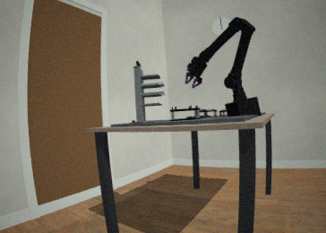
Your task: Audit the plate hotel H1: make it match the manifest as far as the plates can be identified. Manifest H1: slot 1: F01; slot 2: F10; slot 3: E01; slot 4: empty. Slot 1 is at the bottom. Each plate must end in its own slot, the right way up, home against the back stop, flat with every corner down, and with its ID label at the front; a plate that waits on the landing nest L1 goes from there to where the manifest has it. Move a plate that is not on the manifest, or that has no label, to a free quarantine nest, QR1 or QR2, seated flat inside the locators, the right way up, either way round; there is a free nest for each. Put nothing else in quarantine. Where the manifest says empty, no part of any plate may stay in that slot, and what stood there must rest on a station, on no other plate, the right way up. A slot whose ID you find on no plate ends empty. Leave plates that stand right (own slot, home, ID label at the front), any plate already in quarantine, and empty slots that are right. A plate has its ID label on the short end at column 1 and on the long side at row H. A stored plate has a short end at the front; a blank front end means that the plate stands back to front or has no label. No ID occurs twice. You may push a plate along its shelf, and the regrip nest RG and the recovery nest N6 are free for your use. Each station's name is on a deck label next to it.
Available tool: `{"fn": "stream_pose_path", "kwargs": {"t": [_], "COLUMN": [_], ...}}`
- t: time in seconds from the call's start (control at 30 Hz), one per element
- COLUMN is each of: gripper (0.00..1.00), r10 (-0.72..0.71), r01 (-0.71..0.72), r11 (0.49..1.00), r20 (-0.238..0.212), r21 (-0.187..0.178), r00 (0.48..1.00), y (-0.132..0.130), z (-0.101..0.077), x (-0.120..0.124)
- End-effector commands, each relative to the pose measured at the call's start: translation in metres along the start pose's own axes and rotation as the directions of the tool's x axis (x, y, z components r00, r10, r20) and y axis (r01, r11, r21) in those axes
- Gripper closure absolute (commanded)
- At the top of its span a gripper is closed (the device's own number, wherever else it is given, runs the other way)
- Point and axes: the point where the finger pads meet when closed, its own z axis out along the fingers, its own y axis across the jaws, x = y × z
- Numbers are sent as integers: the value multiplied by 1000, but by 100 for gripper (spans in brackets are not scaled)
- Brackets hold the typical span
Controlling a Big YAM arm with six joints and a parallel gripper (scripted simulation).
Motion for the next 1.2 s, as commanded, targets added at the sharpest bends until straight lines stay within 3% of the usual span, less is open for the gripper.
{"fn": "stream_pose_path", "kwargs": {"t": [0.0, 0.37, 0.43, 1.17], "gripper": [0, 0, 0, 0], "r10": [-83, -208, -208, -422], "r01": [83, 218, 218, 480], "r11": [997, 973, 973, 863], "r20": [66, 128, 128, 297], "r21": [2, -69, -69, -158], "r00": [994, 970, 970, 856], "y": [-3, -7, -7, -8], "z": [-8, -2, -2, -2], "x": [-11, -7, -7, -5]}}
